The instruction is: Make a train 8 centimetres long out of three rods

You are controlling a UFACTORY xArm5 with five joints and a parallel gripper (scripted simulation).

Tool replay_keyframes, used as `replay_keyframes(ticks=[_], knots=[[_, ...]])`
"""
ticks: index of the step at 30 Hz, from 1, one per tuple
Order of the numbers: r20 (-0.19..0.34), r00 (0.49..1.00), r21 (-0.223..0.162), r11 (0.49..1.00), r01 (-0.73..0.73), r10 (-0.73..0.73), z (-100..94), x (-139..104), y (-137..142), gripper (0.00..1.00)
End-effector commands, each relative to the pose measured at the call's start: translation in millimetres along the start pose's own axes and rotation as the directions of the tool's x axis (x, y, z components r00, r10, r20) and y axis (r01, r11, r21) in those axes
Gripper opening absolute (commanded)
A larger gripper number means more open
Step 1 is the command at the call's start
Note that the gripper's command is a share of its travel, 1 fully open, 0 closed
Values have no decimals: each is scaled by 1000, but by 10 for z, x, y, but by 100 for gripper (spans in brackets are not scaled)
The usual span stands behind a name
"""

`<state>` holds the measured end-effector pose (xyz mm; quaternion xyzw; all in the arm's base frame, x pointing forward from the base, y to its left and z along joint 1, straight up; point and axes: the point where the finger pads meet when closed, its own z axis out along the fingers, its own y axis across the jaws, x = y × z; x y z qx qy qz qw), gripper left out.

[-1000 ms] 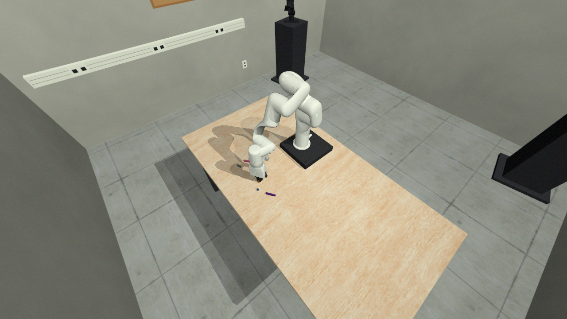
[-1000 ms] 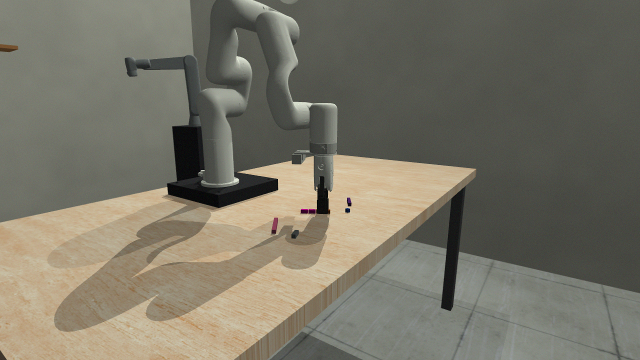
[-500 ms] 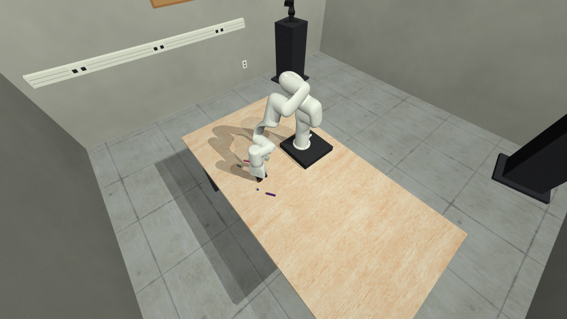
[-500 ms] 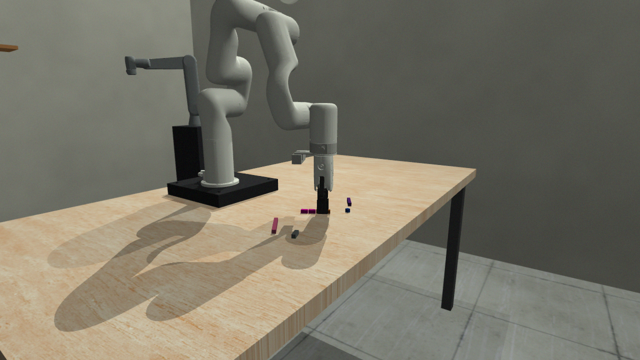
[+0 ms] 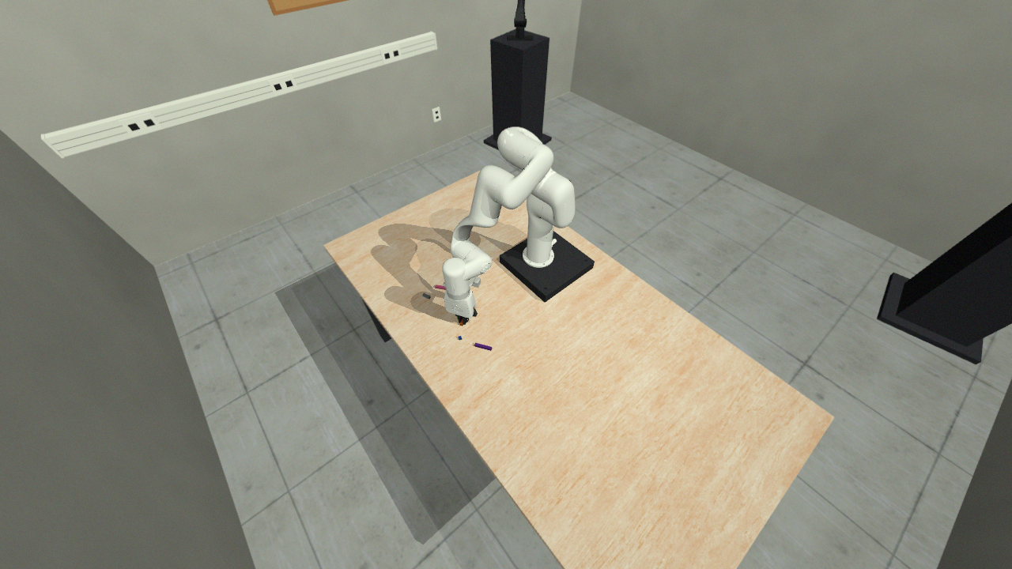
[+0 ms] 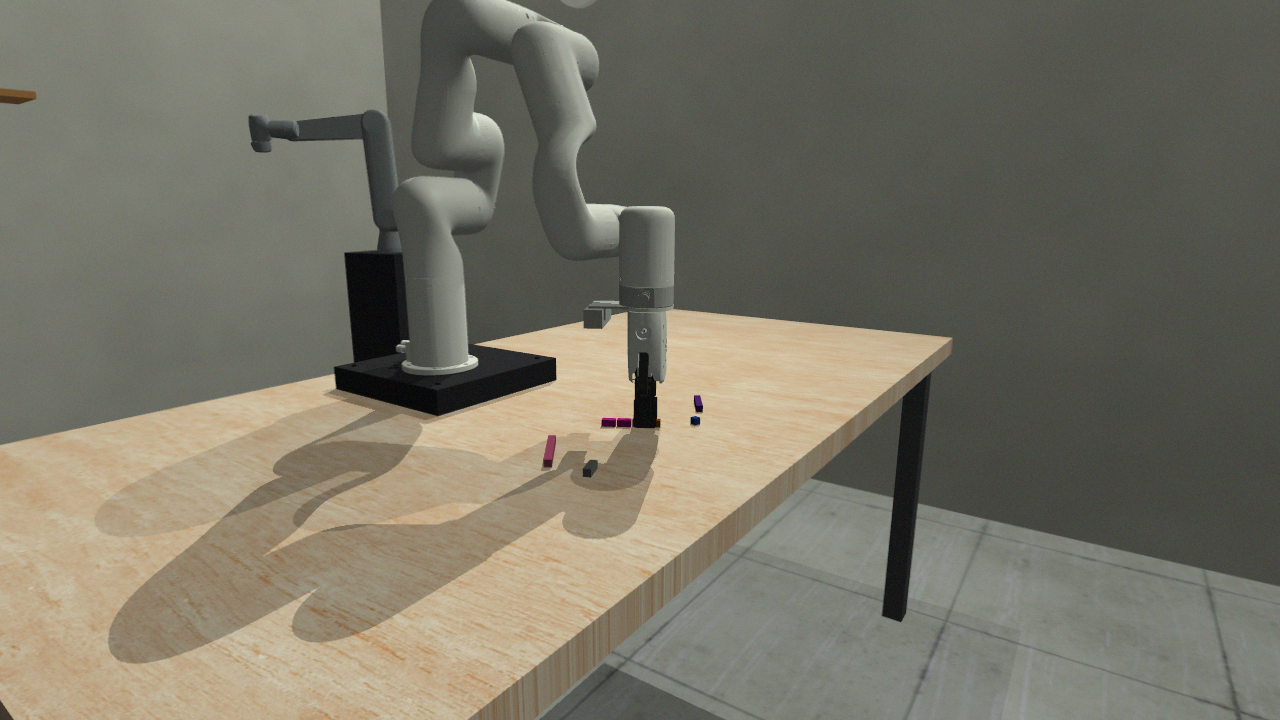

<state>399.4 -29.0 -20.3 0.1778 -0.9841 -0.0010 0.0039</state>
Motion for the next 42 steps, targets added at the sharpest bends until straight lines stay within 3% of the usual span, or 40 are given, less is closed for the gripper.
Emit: replay_keyframes(ticks=[1, 7, 11, 26, 31, 39, 42], knots=[[3, 1000, 1, 1000, 0, 0, -10, -12, -5, 12], [3, 1000, 1, 1000, 0, 0, -10, -12, -5, 16], [3, 1000, 1, 1000, 0, 0, -10, -12, -5, 24], [3, 1000, 1, 1000, 0, 0, -40, -12, -5, 24], [3, 1000, 1, 1000, 0, 0, -193, -12, -5, 24], [3, 1000, 1, 1000, 0, 0, -620, -11, -4, 24], [3, 1000, 1, 1000, 0, 0, -670, -11, -4, 24]])
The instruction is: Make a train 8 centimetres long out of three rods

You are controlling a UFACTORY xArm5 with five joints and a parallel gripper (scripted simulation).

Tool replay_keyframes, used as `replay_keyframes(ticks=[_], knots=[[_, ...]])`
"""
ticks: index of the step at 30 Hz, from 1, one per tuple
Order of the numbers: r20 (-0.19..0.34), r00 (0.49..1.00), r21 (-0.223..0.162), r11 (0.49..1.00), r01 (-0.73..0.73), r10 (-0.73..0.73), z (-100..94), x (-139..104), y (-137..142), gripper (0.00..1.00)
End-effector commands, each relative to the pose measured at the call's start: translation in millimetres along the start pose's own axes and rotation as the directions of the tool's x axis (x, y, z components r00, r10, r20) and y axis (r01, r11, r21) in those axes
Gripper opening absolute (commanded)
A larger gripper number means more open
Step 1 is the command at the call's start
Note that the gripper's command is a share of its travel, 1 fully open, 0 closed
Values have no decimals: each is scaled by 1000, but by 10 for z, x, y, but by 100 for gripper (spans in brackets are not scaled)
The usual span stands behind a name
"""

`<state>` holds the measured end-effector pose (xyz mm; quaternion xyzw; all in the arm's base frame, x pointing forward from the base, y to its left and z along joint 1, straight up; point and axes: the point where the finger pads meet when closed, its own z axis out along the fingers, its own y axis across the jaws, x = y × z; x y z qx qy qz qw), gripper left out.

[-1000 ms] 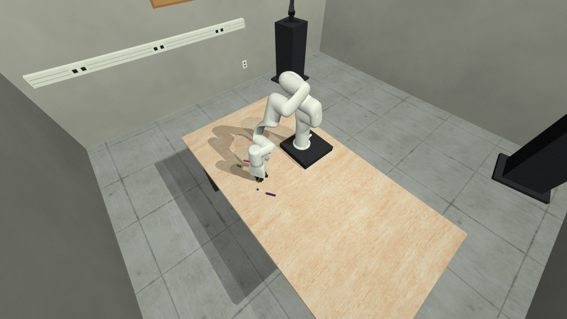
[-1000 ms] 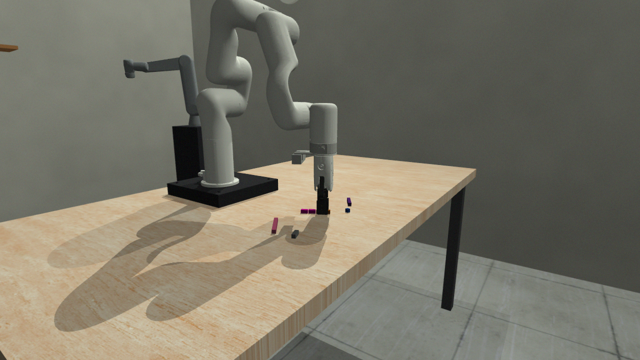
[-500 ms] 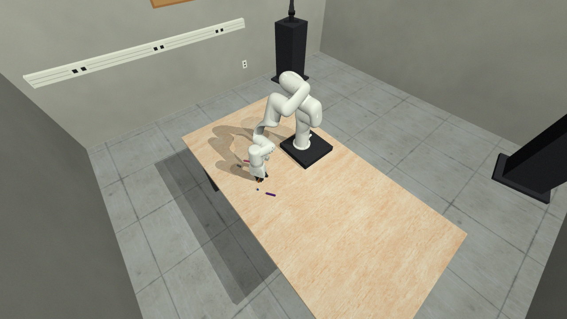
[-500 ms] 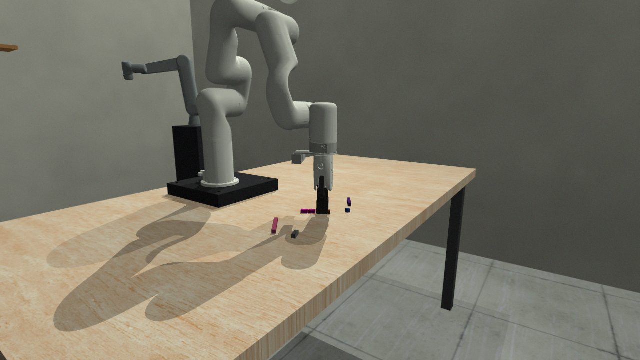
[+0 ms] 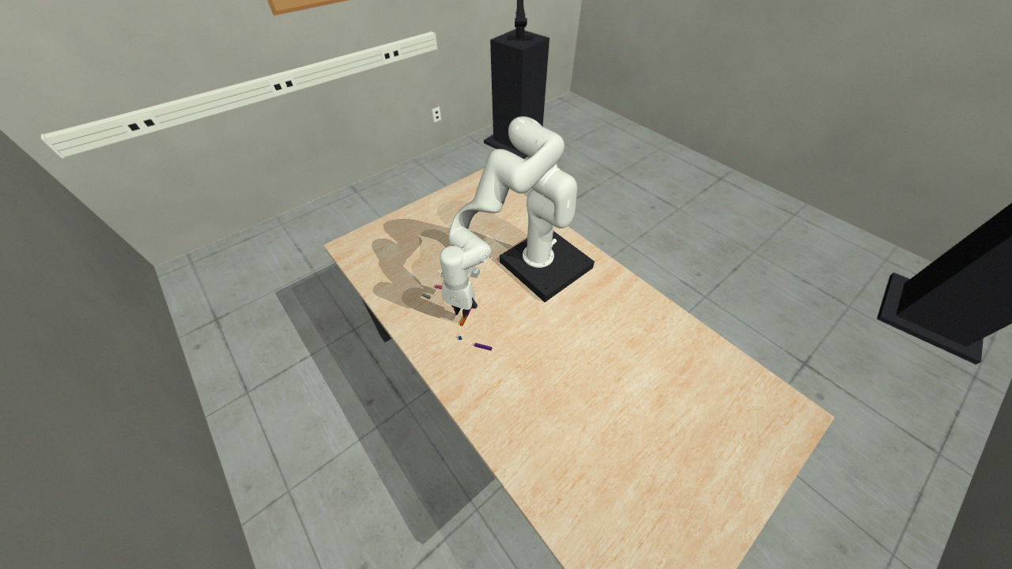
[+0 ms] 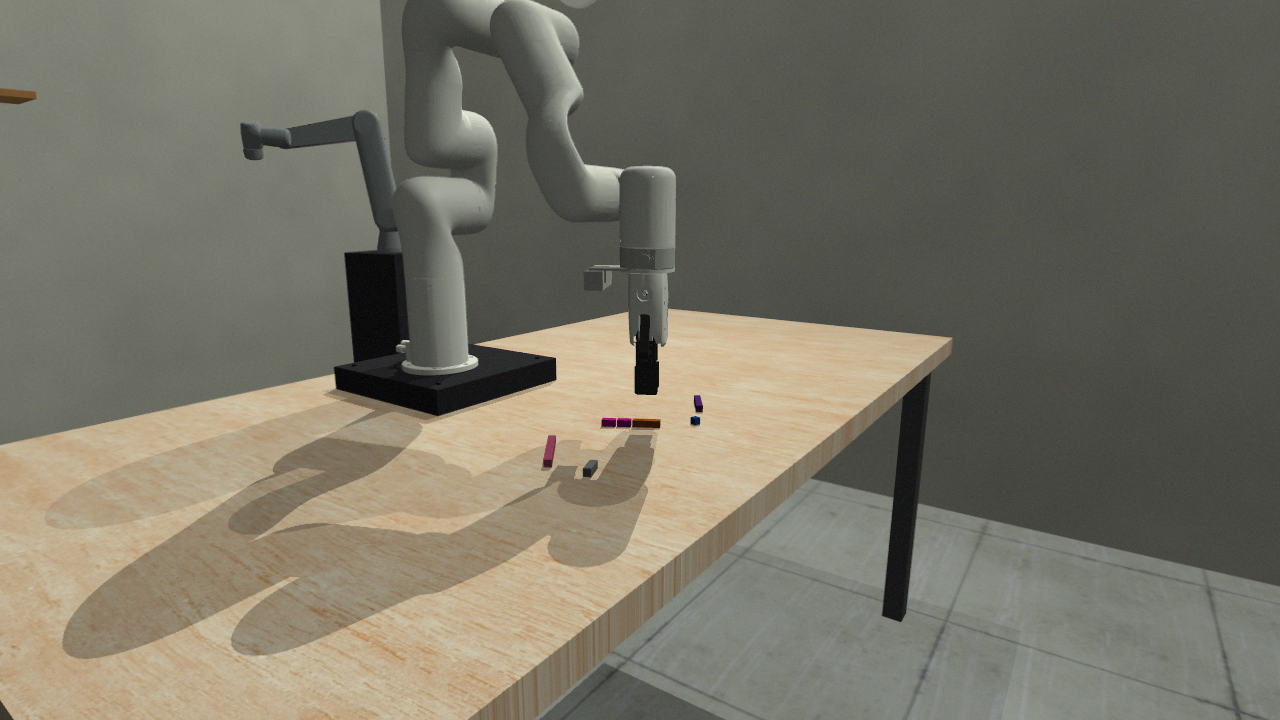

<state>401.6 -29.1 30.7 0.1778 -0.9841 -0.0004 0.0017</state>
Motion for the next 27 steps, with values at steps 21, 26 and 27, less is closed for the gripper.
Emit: replay_keyframes(ticks=[21, 26, 27], knots=[[-1, 1000, 0, 1000, 0, 0, -393, 4, 2, 100], [-1, 1000, 0, 1000, 0, 0, -393, 4, 2, 100], [-1, 1000, 0, 1000, 0, 0, -393, 4, 2, 100]])
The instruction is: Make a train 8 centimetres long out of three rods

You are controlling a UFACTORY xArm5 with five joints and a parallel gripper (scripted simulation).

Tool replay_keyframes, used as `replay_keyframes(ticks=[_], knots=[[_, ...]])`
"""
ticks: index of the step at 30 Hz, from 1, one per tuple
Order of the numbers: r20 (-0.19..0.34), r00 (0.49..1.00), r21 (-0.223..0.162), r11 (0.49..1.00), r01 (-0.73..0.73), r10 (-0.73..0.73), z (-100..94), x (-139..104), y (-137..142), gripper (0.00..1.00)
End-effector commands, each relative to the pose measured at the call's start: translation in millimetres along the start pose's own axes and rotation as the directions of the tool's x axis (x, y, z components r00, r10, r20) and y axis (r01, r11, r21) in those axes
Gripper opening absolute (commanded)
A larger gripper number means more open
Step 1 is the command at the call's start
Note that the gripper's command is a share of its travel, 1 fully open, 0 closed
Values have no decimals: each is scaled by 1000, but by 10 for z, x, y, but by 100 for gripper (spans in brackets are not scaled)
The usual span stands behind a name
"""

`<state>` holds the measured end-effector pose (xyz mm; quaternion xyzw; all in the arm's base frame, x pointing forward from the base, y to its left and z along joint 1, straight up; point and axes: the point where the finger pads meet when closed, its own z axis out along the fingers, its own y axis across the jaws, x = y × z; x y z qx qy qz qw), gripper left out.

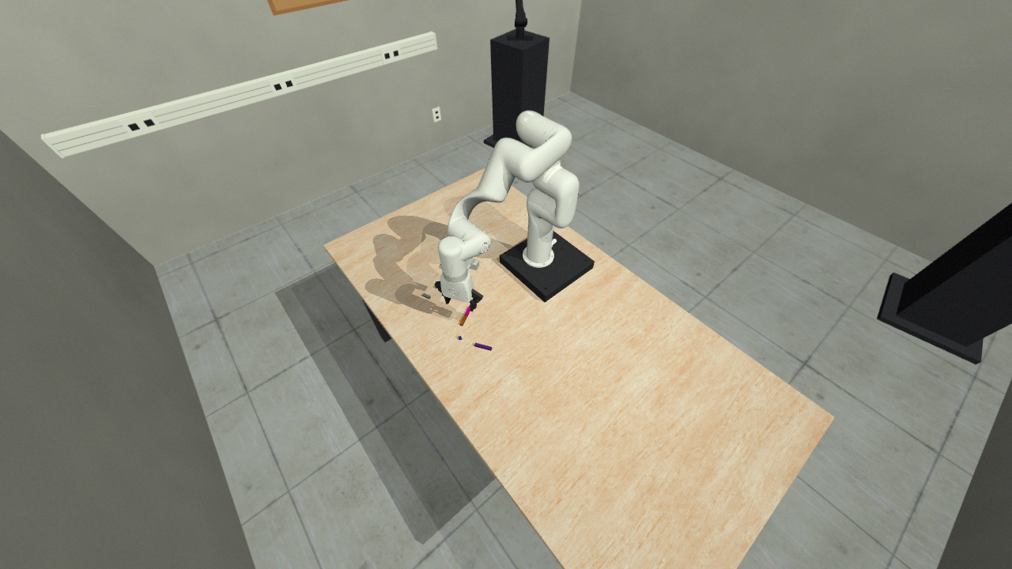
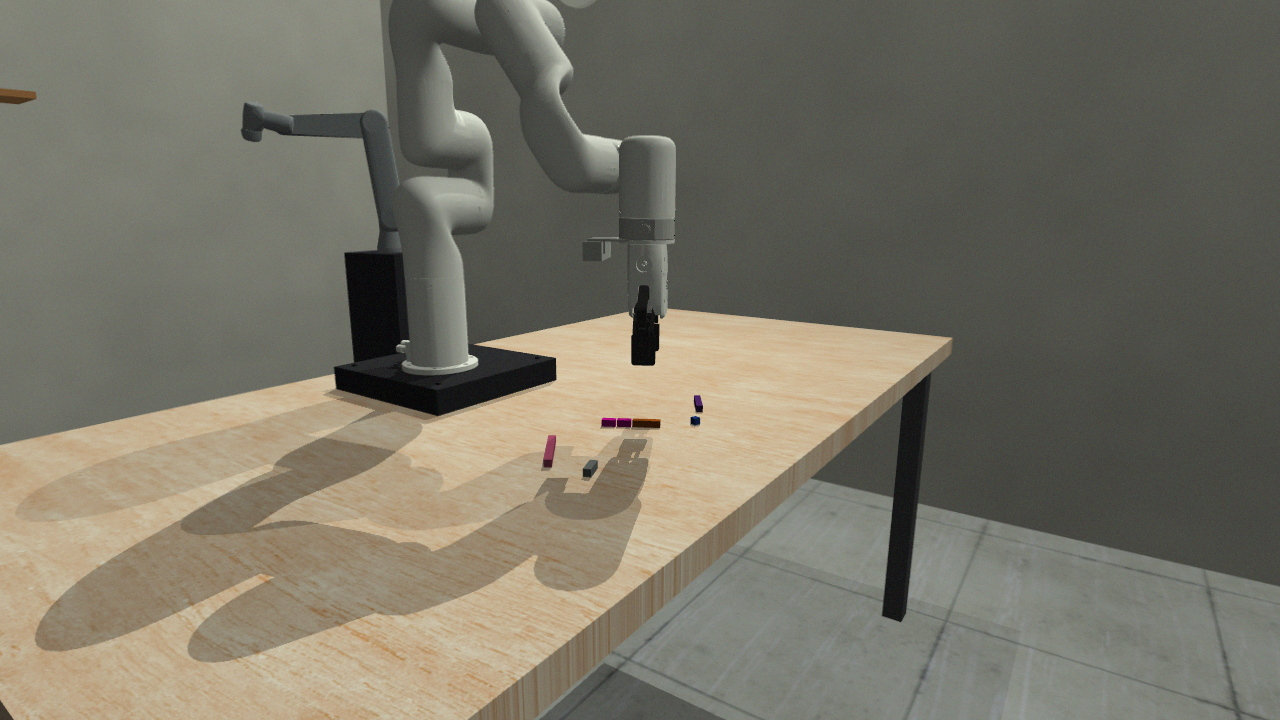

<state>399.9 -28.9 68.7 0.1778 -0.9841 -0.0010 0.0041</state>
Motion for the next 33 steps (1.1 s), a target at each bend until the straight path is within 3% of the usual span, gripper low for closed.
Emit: replay_keyframes(ticks=[1, 13, 33], knots=[[3, 1000, 2, 1000, 0, 0, -13, -12, -6, 100], [3, 1000, 2, 1000, 0, 0, -88, -12, -5, 100], [3, 1000, 2, 1000, 0, 0, -854, -9, -2, 100]])
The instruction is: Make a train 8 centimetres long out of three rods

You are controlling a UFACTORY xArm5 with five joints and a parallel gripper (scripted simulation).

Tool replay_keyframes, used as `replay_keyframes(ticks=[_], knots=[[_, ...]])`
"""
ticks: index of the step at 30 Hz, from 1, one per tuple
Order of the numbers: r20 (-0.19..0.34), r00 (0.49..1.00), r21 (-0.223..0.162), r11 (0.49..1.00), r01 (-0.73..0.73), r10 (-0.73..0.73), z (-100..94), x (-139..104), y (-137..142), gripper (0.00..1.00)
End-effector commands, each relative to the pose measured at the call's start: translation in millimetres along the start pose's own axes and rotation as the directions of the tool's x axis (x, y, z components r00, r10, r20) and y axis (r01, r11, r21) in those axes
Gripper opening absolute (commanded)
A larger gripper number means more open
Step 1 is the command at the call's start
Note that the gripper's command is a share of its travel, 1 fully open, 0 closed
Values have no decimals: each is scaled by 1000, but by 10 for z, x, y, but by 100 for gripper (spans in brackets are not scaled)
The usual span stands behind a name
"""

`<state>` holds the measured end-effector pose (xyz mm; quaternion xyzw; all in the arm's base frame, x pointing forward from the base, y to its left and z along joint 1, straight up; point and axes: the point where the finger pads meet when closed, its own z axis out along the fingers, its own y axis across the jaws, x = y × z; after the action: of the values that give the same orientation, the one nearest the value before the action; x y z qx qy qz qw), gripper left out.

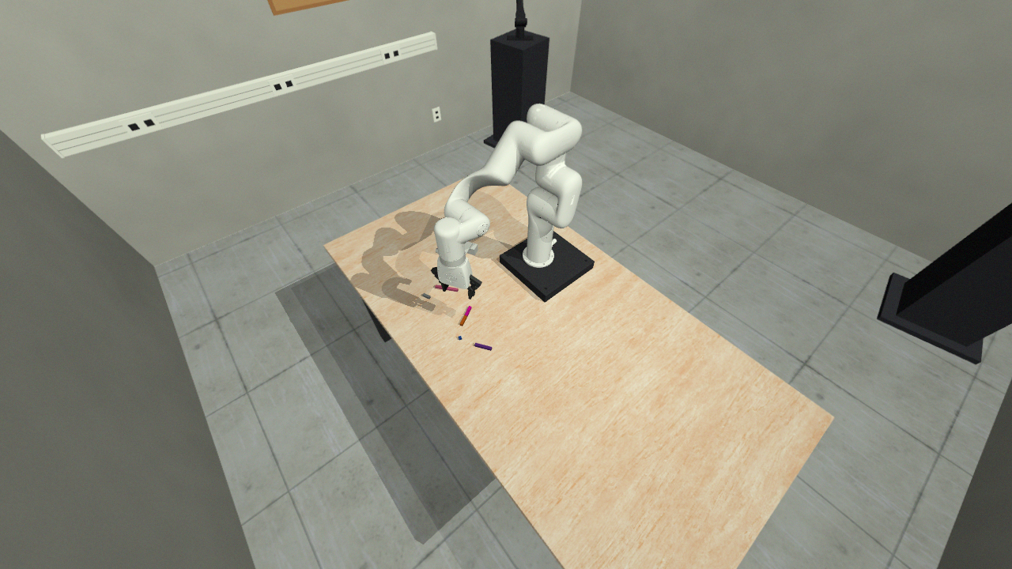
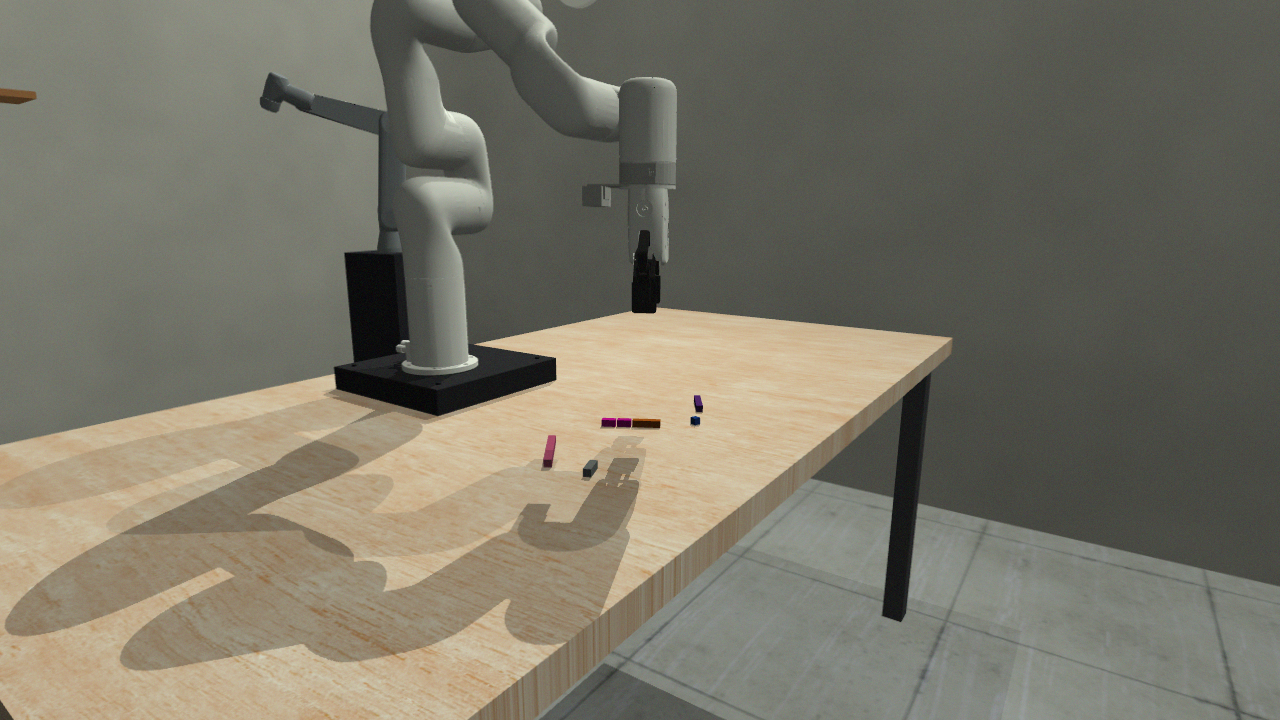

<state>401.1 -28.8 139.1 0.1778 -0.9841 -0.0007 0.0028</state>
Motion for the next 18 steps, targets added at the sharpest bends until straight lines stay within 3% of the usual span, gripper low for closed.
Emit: replay_keyframes(ticks=[1, 18], knots=[[1, 1000, 0, 1000, 0, 0, -164, -3, -1, 100], [1, 1000, 0, 1000, 0, 0, -181, -3, -1, 100]])
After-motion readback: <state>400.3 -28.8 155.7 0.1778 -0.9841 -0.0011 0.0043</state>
